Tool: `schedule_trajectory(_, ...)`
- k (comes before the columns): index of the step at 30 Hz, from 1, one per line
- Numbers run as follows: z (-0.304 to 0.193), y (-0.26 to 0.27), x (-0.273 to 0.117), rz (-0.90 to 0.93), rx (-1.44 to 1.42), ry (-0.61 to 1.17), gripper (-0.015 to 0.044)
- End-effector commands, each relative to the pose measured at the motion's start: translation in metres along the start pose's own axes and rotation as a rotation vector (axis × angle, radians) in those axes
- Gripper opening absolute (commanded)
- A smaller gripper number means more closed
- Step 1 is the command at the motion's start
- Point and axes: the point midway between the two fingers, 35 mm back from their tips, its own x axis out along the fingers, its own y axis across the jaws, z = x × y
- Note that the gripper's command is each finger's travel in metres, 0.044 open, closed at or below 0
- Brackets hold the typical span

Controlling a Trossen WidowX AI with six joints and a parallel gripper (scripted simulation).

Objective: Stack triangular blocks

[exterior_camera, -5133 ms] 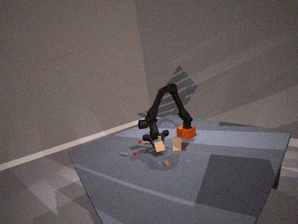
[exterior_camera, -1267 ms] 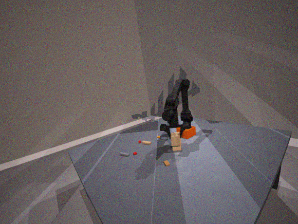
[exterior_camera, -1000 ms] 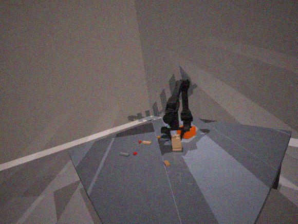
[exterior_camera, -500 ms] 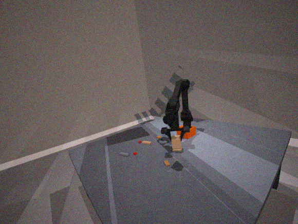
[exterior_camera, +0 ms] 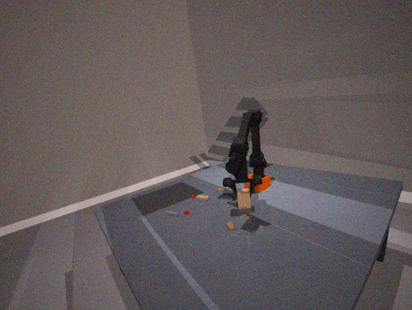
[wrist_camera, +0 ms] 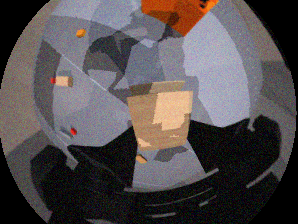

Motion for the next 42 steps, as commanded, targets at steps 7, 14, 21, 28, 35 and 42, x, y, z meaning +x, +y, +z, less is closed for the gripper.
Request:
schedule_trajectory(7, 0.0050, -0.0001, 0.0075, -0.001, -0.004, -0.006, 0.0000)
schedule_trajectory(14, 0.0070, -0.0003, 0.0115, 0.000, -0.004, -0.007, 0.0000)
schedule_trajectory(21, 0.0073, -0.0002, 0.0123, 0.000, -0.004, -0.006, 0.0000)
schedule_trajectory(28, 0.0073, -0.0002, 0.0123, 0.000, -0.004, -0.006, 0.0000)
schedule_trajectory(35, 0.0076, 0.0001, 0.0126, 0.001, -0.008, -0.007, 0.0000)
schedule_trajectory(42, 0.0078, 0.0004, 0.0128, 0.003, -0.010, -0.008, 0.0000)
